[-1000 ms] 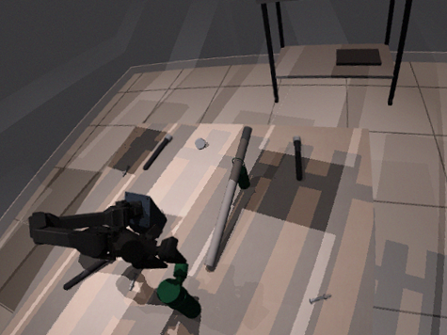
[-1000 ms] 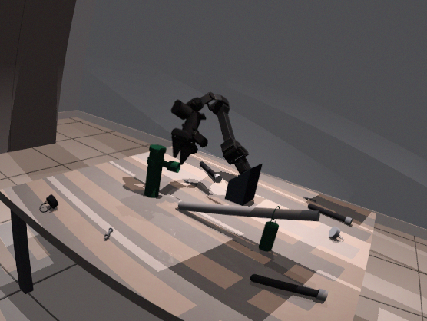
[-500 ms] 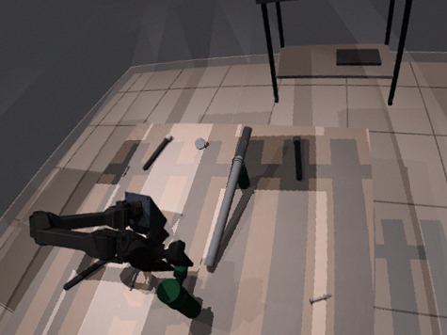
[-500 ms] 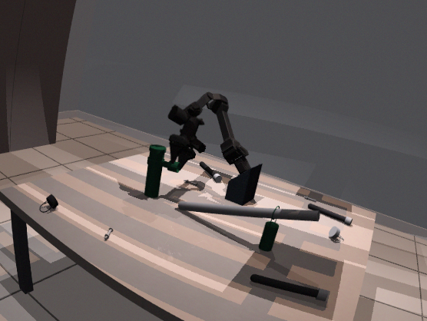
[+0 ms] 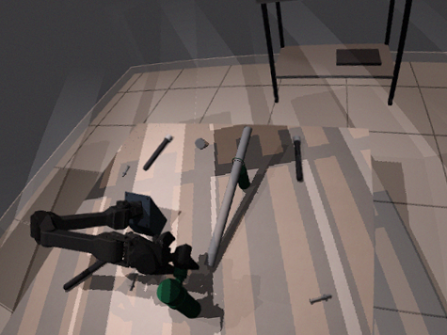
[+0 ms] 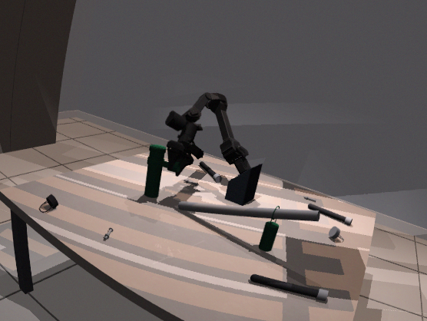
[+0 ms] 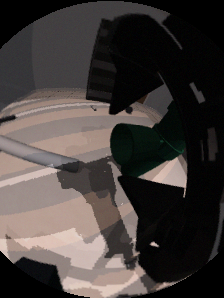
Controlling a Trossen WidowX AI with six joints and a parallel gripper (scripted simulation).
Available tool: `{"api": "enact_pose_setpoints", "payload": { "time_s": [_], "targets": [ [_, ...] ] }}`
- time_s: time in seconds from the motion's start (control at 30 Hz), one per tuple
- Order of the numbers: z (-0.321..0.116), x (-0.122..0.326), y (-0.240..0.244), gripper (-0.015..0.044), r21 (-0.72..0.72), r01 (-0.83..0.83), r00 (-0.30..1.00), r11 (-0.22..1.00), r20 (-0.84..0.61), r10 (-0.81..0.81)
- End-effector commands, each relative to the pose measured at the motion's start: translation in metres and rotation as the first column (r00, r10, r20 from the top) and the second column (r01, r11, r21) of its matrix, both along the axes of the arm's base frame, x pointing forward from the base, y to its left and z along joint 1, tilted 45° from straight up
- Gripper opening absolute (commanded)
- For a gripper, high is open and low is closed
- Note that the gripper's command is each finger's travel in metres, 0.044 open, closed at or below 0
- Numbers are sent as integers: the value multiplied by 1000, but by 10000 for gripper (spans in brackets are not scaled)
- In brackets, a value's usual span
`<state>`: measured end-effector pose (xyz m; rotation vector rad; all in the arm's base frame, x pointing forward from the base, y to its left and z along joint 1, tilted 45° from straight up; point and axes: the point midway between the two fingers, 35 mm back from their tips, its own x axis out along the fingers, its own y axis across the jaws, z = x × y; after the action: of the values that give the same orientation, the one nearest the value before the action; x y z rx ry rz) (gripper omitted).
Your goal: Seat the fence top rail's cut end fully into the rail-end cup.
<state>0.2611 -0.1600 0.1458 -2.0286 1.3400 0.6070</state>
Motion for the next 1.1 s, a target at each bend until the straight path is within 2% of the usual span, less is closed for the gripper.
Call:
{"api": "enact_pose_setpoints", "payload": {
  "time_s": [0.0, 0.13, 0.6, 0.67, 0.73, 1.07],
  "targets": [
    [-9, 0, -5, 440, 3, -3, 1000, 1000, -13, 3],
    [-10, 0, -6, 440, 2, -3, 1000, 1000, -13, 3],
    [-10, 0, -6, 72, 2, -3, 1000, 1000, -13, 3],
    [-10, 0, -6, 59, 2, -3, 1000, 1000, -13, 3],
    [-10, 2, -6, 7, 1, 6, 1000, 1000, -5, -6],
    [-11, 7, -6, 0, -7, 51, 998, 999, 41, -51]
  ]
}}
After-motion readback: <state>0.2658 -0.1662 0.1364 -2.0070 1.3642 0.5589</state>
